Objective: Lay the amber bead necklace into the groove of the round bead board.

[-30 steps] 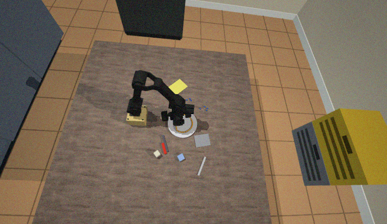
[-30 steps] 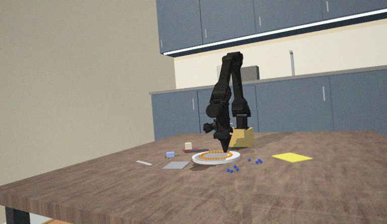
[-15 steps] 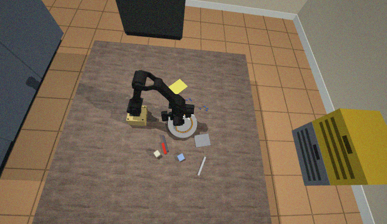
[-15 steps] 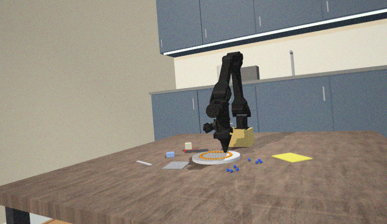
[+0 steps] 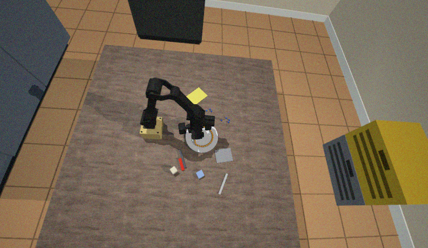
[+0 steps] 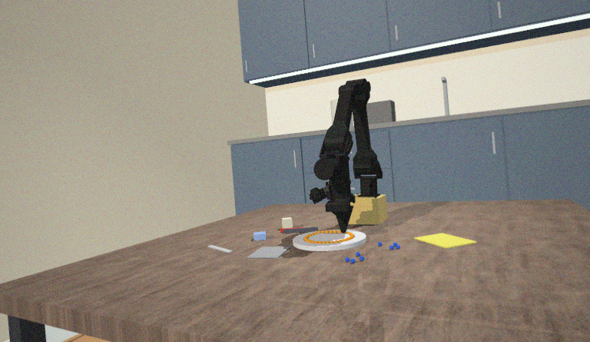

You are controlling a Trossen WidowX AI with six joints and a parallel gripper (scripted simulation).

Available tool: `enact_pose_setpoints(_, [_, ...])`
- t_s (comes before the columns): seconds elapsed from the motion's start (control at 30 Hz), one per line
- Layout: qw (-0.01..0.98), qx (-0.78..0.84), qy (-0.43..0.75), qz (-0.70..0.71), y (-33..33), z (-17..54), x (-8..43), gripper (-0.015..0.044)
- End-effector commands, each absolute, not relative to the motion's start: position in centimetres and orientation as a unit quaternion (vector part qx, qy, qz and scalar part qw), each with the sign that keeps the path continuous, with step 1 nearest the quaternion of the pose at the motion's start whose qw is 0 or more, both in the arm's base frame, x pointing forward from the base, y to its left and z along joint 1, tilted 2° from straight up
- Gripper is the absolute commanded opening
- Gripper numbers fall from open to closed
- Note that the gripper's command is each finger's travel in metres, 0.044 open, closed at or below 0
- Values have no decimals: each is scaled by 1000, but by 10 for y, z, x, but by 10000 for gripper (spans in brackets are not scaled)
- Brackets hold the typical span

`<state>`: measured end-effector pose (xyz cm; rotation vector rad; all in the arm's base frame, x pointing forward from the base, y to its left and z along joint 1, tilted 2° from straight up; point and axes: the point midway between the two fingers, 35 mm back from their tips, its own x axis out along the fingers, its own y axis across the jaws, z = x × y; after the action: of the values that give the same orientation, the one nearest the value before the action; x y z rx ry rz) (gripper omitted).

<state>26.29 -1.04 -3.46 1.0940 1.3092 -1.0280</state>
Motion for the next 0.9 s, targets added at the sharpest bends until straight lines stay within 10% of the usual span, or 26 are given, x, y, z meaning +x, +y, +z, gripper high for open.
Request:
enact_pose_setpoints(0.0, [544,461,552,-433,-10,-34,263,0])
enact_pose_setpoints(0.87, [542,460,554,-434,-10,-37,251,0])
